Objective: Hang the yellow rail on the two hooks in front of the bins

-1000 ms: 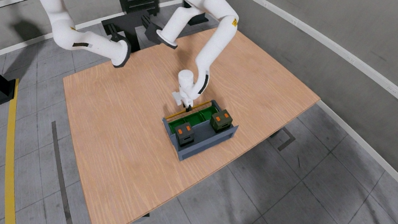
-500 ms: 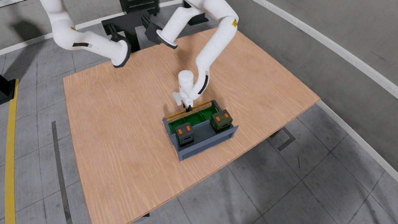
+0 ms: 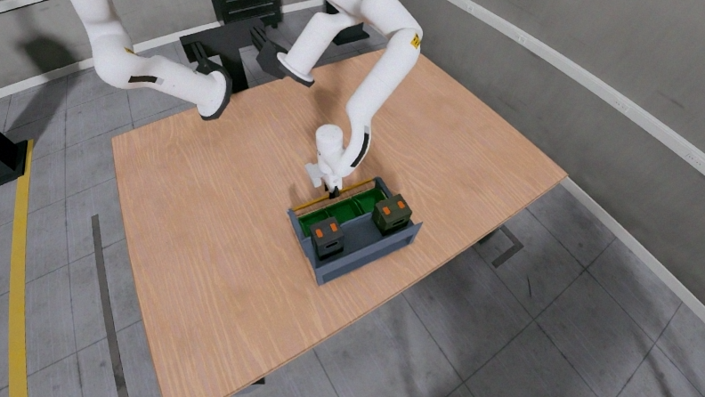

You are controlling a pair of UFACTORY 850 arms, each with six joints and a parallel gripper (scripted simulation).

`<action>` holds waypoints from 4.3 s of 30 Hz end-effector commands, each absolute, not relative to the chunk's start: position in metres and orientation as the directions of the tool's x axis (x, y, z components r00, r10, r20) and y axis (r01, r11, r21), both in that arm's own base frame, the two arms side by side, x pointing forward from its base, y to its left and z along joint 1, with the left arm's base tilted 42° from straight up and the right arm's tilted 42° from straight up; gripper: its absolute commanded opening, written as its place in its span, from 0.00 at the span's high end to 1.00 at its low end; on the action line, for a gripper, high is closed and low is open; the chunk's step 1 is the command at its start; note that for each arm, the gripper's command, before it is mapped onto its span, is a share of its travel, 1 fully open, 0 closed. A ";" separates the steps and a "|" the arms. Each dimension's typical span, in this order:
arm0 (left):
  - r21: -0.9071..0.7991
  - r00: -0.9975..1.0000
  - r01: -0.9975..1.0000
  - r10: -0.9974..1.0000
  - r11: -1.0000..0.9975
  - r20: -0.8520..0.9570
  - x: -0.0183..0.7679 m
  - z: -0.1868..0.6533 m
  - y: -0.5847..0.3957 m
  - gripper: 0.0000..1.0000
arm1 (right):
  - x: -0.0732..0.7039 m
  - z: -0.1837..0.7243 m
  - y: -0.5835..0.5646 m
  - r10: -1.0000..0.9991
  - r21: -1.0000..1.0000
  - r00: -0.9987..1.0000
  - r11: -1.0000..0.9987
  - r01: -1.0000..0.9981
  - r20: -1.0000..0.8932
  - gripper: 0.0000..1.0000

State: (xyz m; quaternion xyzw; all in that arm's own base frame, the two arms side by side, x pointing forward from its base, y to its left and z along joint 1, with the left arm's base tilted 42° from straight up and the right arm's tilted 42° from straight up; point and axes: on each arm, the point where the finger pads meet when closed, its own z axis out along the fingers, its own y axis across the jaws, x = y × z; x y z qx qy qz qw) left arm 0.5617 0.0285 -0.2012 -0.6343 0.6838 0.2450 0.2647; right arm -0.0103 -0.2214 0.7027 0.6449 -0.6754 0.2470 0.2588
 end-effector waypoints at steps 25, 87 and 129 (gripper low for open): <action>-0.002 -0.055 -0.997 -0.738 0.076 -0.673 0.563 -0.201 0.028 0.61 | -0.010 0.704 -0.221 -0.742 0.000 -0.034 0.046 -0.999 0.670 0.00; -0.002 -0.055 -0.997 -0.738 0.076 -0.673 0.564 -0.211 0.037 0.61 | -0.010 0.704 -0.221 -0.742 0.000 -0.034 0.046 -0.999 0.670 0.00; -0.002 -0.055 -0.997 -0.738 0.076 -0.673 0.564 -0.211 0.037 1.00 | -0.010 0.704 -0.221 -0.742 0.000 -0.034 0.046 -0.999 0.670 0.00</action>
